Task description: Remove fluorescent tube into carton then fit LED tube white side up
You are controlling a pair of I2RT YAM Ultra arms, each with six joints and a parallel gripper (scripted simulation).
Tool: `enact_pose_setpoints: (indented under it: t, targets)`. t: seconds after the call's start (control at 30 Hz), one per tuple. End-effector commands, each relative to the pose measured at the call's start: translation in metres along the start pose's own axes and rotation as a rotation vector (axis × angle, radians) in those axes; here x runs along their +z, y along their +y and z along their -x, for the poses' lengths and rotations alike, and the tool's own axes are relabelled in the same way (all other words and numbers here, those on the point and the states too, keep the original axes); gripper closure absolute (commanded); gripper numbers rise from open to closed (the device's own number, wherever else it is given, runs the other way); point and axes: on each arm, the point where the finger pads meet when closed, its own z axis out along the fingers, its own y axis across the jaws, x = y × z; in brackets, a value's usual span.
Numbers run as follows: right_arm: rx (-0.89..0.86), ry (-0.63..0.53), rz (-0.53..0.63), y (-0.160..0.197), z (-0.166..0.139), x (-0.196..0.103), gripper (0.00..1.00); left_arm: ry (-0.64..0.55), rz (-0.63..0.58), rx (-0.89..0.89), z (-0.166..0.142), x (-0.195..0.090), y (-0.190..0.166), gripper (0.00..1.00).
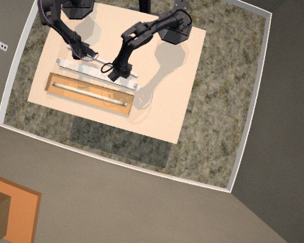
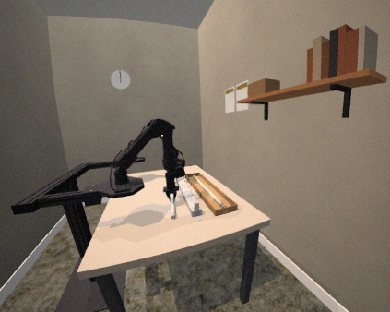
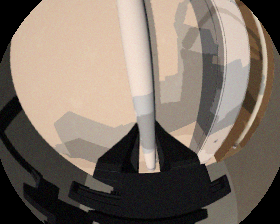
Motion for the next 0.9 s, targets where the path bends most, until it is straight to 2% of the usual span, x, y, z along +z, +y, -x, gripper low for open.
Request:
enact_pose_setpoints:
  t: [0.0, 0.4, 0.57, 0.63, 0.87]
  targets:
    - [-0.005, -0.047, -0.057, -0.021, 0.017, -0.01, 0.89, -0.026, 0.02, 0.013, 0.009, -0.011, 0.006, 0.89]
    - [-0.002, -0.048, -0.059, -0.021, 0.017, -0.011, 0.89, -0.027, 0.023, 0.014, 0.01, -0.016, 0.006, 0.89]
    - [-0.003, -0.013, 0.006, 0.005, 0.004, -0.01, 0.89, -0.018, 0.005, 0.013, 0.007, -0.015, -0.001, 0.89]
    - [0.006, -0.033, -0.032, -0.015, 0.01, -0.011, 0.89, -0.022, 0.014, 0.014, 0.009, -0.016, 0.002, 0.89]
    - [-0.001, -0.029, -0.027, -0.015, 0.008, -0.013, 0.89, -0.019, 0.011, 0.013, 0.008, -0.017, 0.0, 0.89]
